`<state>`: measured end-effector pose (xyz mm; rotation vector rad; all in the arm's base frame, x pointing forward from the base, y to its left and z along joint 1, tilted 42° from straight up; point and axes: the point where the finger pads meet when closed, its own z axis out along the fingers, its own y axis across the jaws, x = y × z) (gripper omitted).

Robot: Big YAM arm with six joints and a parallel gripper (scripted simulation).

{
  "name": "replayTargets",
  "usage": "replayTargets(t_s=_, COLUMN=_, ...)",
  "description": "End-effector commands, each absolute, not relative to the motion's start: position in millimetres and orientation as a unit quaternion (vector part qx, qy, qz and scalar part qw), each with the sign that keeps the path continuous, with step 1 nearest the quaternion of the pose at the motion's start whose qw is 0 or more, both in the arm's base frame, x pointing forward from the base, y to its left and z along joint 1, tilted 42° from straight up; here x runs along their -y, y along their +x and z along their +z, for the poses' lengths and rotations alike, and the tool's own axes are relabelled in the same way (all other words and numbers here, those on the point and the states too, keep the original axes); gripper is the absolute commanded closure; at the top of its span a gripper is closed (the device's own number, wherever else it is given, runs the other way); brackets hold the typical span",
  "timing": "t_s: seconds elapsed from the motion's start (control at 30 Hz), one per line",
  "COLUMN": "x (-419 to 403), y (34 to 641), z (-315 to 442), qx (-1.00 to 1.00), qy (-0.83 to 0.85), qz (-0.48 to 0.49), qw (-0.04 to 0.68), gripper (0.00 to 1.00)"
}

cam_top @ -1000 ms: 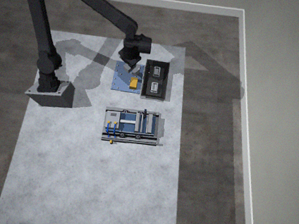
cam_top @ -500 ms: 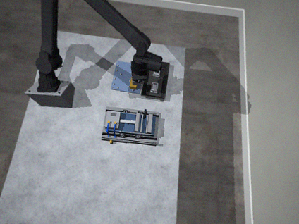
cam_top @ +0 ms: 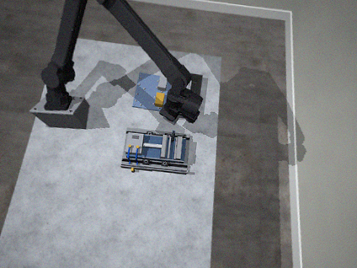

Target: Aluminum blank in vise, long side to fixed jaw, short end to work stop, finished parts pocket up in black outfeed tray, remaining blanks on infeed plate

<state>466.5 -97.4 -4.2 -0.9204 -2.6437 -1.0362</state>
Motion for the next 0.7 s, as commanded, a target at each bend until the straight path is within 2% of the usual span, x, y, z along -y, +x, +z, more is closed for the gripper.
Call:
replayTargets(t_s=0.0, x=129.5, y=480.5, z=-2.6, qx=0.832, qy=-0.433, qz=-0.331, qw=0.104, gripper=1.0)
replayTargets(t_s=0.33, x=173.1, y=478.8, z=-47.5, qx=0.714, qy=-0.606, qz=-0.303, qw=0.177, gripper=1.0)
replayTargets(t_s=0.67, x=195.1, y=474.5, z=-72.6, qx=0.638, qy=-0.683, qz=-0.283, qw=0.214, gripper=1.0)
